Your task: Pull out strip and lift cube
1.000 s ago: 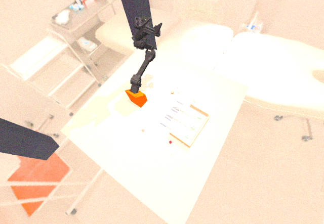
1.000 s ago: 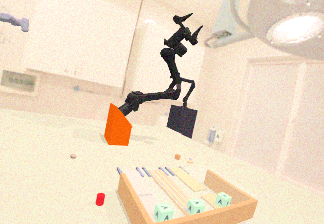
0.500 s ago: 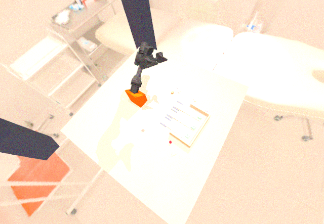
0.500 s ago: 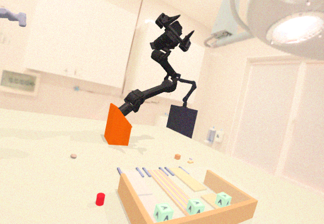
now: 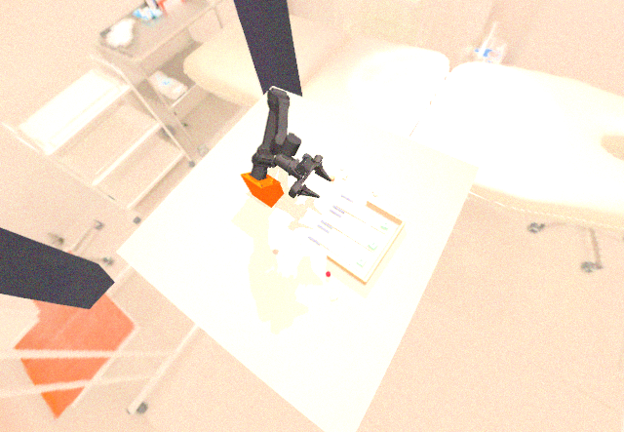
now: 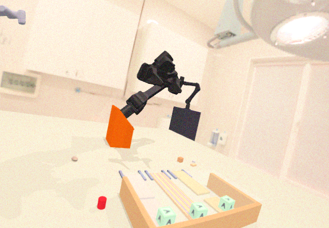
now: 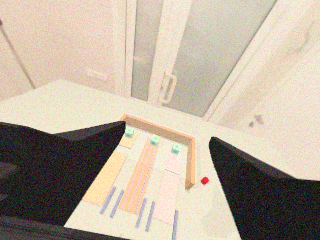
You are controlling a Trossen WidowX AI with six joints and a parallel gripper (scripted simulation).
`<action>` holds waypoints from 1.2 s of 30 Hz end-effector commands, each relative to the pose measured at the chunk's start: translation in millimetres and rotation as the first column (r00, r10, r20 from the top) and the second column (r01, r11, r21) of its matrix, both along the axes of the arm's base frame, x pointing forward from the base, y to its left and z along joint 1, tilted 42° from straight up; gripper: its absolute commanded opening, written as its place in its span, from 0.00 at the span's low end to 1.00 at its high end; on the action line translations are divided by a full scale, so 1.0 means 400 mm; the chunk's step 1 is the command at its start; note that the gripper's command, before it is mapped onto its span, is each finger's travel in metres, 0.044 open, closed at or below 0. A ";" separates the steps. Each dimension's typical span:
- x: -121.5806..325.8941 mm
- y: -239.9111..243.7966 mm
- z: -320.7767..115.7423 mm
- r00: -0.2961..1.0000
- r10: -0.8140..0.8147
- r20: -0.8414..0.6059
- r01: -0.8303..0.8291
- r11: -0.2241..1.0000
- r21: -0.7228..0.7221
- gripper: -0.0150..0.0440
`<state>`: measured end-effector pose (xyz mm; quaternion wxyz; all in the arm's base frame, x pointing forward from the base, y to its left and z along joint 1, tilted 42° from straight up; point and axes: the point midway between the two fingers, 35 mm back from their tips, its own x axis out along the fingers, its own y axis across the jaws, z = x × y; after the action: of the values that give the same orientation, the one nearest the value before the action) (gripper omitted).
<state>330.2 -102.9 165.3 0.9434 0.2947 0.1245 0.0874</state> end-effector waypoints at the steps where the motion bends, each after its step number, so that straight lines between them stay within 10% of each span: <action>1: -0.028 0.124 -0.134 0.981 0.141 -0.135 -0.133 0.989 0.066 0.93; 12: -0.052 0.180 -0.190 0.959 0.206 -0.194 -0.190 0.977 0.098 0.93; 27: 0.119 0.291 -0.298 0.652 0.458 -0.604 -0.403 0.884 0.236 0.26; 36: 0.132 0.405 -0.339 0.332 0.564 -0.756 -0.521 0.778 0.351 0.25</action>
<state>382.2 23.8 41.8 0.7550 0.3015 0.5409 0.2156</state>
